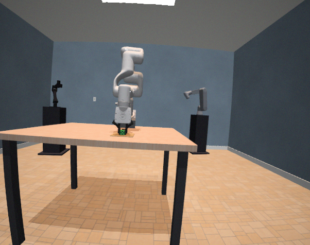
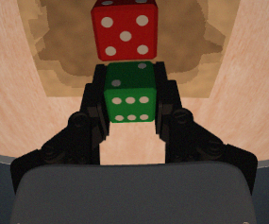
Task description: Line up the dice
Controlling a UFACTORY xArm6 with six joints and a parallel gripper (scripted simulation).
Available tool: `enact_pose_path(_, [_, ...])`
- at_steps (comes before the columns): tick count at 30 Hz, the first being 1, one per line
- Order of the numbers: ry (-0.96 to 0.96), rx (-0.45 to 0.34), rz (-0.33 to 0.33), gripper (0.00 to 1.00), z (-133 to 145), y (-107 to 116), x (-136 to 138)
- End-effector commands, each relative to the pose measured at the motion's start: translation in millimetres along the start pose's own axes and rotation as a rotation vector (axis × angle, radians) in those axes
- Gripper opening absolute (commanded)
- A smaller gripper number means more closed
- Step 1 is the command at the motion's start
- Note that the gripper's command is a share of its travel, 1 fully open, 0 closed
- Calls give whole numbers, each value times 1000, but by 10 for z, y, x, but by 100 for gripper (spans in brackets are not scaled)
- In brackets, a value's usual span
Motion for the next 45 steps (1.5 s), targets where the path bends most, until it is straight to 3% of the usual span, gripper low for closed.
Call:
enact_pose_path(1, [0,-3,0,27,11,6,0])
enact_pose_path(45, [0,-3,0,27,11,-33,0])
Point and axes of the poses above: the point where the finger pads meet when closed, its own y axis back along the fingers, its own x axis across the jaws, z = x × y, the point moved 4 cm from there along y, back along the fingers, and after that the axes turned 4 degrees about y, right-handed, at the moved point
